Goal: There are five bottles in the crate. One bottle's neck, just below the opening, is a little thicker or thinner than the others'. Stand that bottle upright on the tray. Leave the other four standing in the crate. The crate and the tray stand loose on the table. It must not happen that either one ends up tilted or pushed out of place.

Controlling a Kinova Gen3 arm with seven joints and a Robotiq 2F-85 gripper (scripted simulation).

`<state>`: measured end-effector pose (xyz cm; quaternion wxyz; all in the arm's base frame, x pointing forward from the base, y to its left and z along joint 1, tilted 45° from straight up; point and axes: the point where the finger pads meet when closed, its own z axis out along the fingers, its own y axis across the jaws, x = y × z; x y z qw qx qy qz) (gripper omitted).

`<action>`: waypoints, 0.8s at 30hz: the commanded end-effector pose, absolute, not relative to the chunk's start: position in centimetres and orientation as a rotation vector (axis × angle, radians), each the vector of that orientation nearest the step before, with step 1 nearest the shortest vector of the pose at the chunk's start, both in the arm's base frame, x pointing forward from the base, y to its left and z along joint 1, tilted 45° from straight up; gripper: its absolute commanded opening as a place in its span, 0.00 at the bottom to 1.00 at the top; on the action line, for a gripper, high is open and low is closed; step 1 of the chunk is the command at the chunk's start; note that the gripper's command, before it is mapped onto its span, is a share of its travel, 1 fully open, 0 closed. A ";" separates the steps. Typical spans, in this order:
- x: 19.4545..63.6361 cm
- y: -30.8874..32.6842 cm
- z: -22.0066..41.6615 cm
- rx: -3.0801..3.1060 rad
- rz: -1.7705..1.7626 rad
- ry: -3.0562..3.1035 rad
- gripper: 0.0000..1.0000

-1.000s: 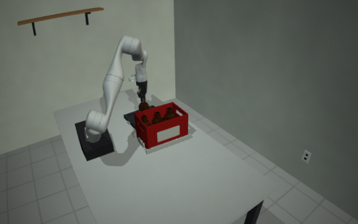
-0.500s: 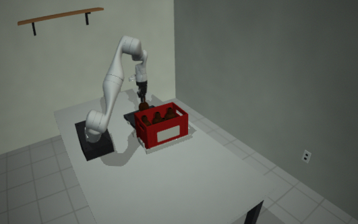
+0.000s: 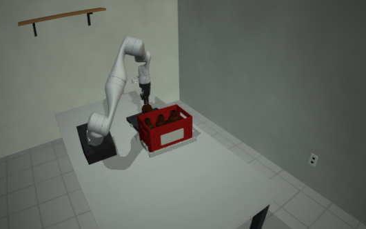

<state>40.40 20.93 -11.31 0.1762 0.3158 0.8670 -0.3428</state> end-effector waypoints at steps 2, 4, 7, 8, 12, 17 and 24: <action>40.4 21.1 -11.3 0.893 -0.967 2.456 0.00; 40.4 21.1 -11.3 0.893 -0.967 2.456 1.00; 40.4 21.1 -11.3 0.893 -0.967 2.456 1.00; 40.4 21.1 -11.3 0.893 -0.967 2.456 1.00; 40.4 21.1 -11.3 0.893 -0.967 2.456 1.00; 40.4 21.1 -11.3 0.893 -0.967 2.456 1.00; 40.4 21.1 -11.3 0.893 -0.967 2.456 1.00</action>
